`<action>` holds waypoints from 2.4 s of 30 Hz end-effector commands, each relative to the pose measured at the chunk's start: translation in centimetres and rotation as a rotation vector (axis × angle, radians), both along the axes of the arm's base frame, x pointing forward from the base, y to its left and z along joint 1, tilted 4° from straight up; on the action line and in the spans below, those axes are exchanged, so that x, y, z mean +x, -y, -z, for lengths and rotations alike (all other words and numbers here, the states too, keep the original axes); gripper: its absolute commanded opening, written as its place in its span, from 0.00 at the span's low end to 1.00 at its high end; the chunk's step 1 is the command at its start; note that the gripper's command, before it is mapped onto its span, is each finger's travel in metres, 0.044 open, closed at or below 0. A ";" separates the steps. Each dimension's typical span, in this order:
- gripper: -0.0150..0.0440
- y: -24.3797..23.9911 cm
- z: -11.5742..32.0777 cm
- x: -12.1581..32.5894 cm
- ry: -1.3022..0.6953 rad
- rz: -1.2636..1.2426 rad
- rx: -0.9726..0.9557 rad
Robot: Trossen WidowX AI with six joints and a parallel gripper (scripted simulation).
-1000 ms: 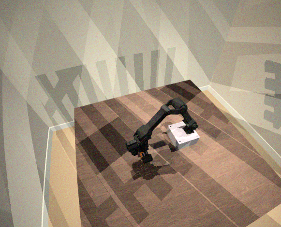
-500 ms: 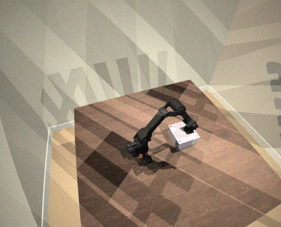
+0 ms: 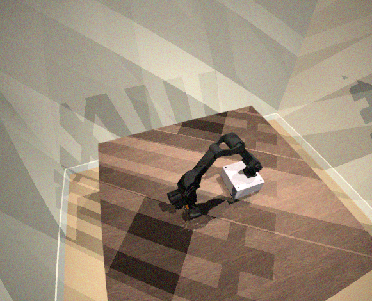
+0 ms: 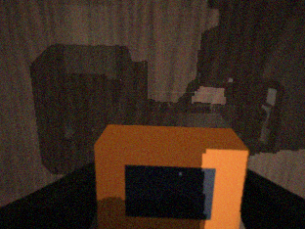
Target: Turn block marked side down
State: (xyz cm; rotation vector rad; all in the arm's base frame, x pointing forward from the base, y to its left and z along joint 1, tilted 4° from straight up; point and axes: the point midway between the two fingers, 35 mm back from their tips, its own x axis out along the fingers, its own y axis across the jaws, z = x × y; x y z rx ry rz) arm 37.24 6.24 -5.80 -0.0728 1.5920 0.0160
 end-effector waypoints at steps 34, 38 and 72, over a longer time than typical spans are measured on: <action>0.25 -0.2 -2.2 0.2 0.096 -0.008 0.006; 0.25 -0.2 -1.9 0.3 0.158 -0.012 0.009; 0.25 -0.2 -1.3 -0.3 0.629 -0.025 0.039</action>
